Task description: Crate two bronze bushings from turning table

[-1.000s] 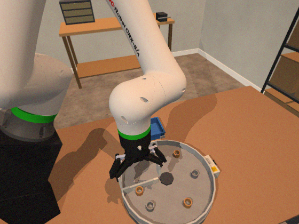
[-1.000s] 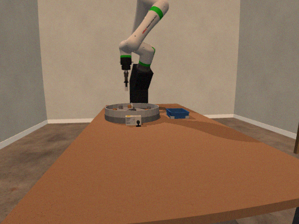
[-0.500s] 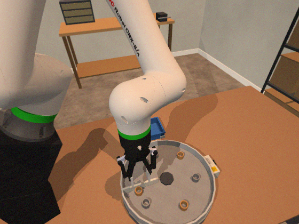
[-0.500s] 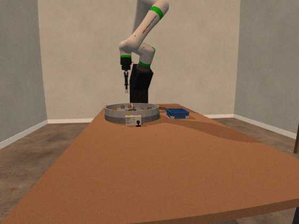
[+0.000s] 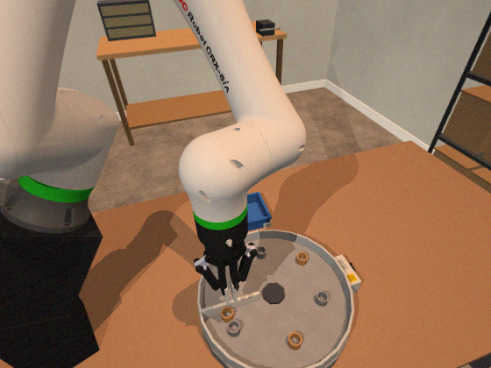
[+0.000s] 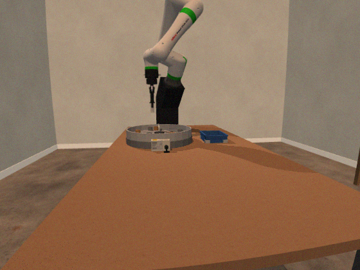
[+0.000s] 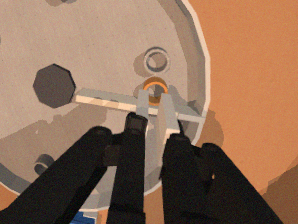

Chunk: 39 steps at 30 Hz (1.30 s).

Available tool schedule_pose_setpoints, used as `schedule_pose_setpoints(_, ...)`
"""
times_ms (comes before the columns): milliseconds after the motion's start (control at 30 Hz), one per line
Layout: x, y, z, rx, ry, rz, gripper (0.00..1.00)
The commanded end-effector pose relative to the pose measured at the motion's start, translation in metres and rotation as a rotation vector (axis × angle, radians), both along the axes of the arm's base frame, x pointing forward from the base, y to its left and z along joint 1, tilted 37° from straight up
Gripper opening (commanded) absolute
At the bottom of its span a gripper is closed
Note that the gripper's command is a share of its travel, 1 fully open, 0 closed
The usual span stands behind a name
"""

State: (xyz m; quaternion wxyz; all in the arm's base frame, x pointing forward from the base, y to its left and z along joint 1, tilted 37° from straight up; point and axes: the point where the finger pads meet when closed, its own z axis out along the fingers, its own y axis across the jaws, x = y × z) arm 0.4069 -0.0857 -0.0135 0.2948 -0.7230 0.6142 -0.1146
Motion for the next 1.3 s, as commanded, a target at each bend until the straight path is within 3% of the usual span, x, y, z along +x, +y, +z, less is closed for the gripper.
schedule_pose_setpoints(0,0.0000,-0.0002,0.0001,0.000,0.000,0.000,0.07)
schedule_pose_setpoints(1267,0.0000,-0.0002,0.0001,0.000,0.000,0.000,0.09)
